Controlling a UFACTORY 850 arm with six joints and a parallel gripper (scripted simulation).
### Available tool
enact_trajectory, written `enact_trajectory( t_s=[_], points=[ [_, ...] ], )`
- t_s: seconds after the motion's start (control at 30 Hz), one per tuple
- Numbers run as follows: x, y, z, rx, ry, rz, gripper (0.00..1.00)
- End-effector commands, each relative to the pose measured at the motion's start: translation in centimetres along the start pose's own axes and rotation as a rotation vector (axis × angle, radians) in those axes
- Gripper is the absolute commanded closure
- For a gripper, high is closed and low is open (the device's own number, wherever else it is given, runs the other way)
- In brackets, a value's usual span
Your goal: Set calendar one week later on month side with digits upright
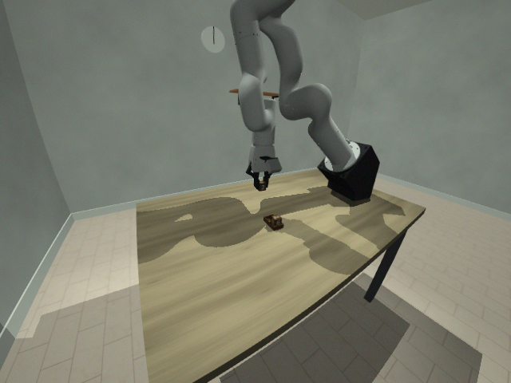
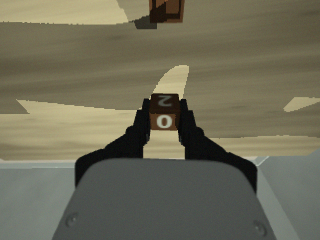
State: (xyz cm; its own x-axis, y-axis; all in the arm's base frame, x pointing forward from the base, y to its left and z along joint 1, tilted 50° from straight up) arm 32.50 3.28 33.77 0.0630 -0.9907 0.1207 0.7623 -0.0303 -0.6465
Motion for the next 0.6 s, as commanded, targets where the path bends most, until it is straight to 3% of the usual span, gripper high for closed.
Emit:
enact_trajectory(
  t_s=[0.0, 0.57],
  points=[
    [0.0, 0.0, 0.0, 0.0, 0.0, -0.001, 0.71],
    [0.0, 1.8, 0.0, 0.0, 0.0, -0.001, 0.71]
  ],
)
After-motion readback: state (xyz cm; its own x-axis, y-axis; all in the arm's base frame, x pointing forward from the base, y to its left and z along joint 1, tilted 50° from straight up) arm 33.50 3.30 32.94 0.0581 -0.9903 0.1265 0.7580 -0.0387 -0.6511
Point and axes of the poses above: the point where the finger pads meet when closed, its own y axis out along the fingers, its own z axis across the jaws, x = y × z, the point moved 5 cm from there along -y, back along the fingers, and after that the axes turned 3 degrees about -y, right-handed, at the moved point
